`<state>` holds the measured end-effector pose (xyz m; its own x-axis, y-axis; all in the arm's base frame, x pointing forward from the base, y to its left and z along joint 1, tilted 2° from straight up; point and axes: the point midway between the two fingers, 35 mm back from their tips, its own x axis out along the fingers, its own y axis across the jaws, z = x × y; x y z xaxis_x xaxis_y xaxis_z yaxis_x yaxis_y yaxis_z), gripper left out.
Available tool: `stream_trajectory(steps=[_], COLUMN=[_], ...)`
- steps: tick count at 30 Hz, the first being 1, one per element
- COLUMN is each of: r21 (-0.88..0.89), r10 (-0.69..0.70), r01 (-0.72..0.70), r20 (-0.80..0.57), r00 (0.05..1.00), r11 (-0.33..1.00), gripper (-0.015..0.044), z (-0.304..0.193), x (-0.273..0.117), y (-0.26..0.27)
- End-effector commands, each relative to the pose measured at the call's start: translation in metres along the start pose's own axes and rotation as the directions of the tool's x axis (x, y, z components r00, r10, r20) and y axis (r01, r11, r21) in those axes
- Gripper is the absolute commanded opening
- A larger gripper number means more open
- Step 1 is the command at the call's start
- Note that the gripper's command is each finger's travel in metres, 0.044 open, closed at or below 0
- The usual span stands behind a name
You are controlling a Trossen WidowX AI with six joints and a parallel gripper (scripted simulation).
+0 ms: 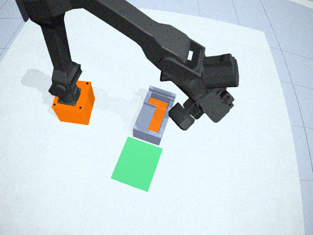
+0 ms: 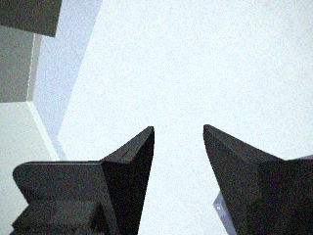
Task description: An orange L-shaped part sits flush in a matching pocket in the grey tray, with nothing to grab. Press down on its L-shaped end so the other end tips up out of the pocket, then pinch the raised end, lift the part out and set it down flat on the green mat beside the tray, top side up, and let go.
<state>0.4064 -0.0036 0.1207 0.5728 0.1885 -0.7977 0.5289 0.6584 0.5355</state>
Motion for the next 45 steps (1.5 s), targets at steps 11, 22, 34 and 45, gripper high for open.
stream_trajectory(steps=[11, 22, 34, 45], r21=[-0.617, -0.617, -0.617, -0.617], r10=[-0.539, -0.539, -0.54, -0.54], r01=[0.302, 0.302, 0.302, 0.302], r20=[-0.241, -0.241, -0.241, -0.241], r00=[0.807, 0.807, 0.807, 0.807], r11=[0.727, 0.727, 0.727, 0.727], gripper=[0.018, 0.018, 0.018, 0.018], z=[-0.143, -0.155, -0.162, -0.167], x=[-0.021, 0.022, 0.044, 0.058], y=[-0.023, -0.049, -0.066, -0.076])
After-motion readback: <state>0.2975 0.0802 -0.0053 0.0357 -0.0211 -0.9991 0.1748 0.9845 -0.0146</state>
